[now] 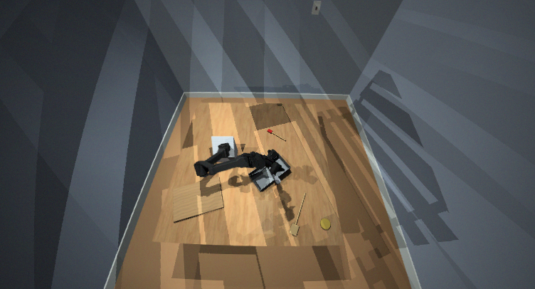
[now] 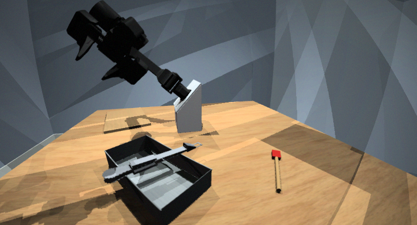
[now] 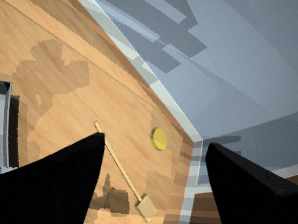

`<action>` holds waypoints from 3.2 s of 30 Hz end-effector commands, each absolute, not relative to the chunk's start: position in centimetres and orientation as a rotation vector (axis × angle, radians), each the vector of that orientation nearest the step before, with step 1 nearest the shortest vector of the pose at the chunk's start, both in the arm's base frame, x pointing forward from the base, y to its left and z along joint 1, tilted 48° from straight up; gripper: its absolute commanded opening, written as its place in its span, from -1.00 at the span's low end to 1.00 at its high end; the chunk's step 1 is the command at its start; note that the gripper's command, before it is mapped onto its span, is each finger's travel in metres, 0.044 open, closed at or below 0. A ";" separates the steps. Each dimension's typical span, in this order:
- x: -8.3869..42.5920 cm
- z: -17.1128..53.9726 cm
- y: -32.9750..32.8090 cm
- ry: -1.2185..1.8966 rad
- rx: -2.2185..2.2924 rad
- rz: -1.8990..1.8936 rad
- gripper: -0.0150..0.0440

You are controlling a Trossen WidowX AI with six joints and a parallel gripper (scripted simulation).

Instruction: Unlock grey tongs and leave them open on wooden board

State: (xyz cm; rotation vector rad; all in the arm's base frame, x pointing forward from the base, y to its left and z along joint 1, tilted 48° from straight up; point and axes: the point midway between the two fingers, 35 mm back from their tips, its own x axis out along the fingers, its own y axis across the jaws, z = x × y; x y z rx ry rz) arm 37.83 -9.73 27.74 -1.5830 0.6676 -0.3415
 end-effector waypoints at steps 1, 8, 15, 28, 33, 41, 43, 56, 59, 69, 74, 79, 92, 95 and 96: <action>36.5 20.7 -12.7 0.956 -1.918 0.038 0.39; 32.4 12.5 -15.7 1.153 -2.198 0.726 0.39; 28.5 8.1 -16.7 1.112 -2.264 1.242 0.39; 29.1 7.7 -16.4 1.112 -2.264 1.241 0.39; 29.2 7.5 -16.5 1.112 -2.264 1.241 0.39; 29.8 6.5 -17.1 1.112 -2.264 1.241 0.39; 29.9 6.2 -17.3 1.112 -2.264 1.241 0.39; 30.6 4.5 -18.3 1.113 -2.264 1.241 0.39; 30.8 4.1 -18.5 1.113 -2.264 1.241 0.39; 31.2 2.7 -19.3 1.113 -2.264 1.241 0.39; 31.4 2.0 -19.7 1.113 -2.264 1.241 0.39; 31.5 1.3 -20.0 1.113 -2.265 1.241 0.39; 31.6 1.4 -20.0 1.118 -2.264 1.235 -0.10; 31.6 1.4 -20.0 1.118 -2.264 1.235 -0.17; 31.6 1.4 -20.0 1.118 -2.264 1.235 -0.19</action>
